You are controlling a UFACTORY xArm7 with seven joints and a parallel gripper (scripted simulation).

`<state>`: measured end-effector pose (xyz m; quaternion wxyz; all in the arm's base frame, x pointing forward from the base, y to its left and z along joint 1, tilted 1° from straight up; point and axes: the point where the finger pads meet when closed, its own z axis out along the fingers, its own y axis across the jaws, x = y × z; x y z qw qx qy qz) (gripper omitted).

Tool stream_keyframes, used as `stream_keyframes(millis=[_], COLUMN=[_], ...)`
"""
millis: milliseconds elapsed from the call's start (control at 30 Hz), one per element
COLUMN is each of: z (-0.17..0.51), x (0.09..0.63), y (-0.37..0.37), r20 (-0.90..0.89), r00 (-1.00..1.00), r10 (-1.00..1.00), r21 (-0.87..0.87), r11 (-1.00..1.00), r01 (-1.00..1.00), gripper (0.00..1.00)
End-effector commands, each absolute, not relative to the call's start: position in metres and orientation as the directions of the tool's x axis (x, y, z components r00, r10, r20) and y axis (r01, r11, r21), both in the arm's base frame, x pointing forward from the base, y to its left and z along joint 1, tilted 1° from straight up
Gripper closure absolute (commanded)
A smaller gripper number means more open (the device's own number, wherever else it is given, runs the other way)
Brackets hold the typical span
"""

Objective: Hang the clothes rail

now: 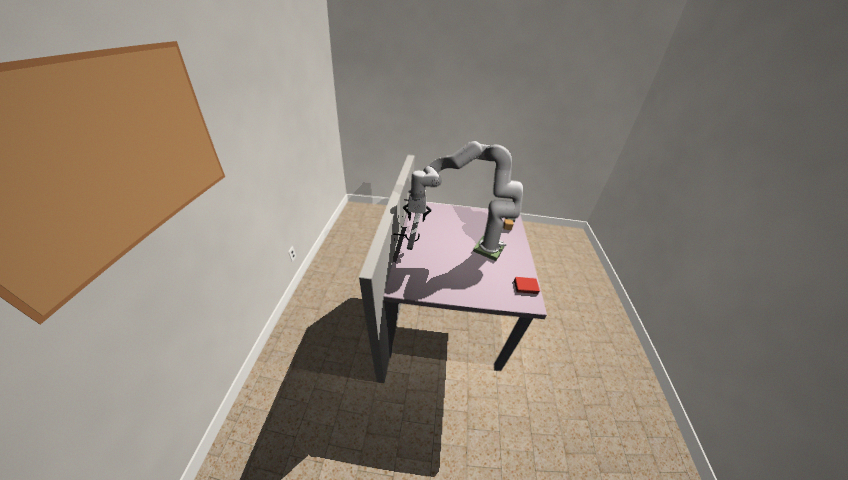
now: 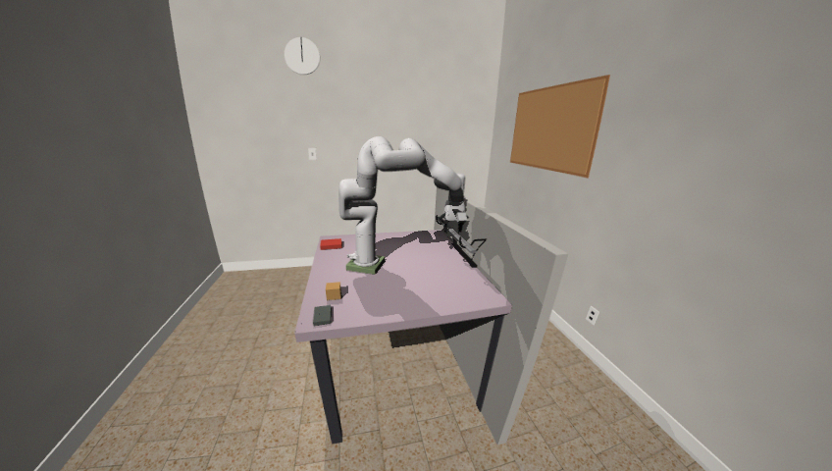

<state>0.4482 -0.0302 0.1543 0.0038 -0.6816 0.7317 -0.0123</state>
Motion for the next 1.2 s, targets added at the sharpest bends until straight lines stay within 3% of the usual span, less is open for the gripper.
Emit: stream_keyframes(millis=[0,1167], z=[0.1556,0.1635], x=[0.4494,0.4492], y=[-0.03,-0.0299], r20=[0.011,0.011], r00=[-0.071,-0.071], r10=[-0.997,-0.997], r21=[-0.027,-0.026], r11=[0.07,0.07], r01=[-0.997,-0.997], gripper=[0.19,0.19])
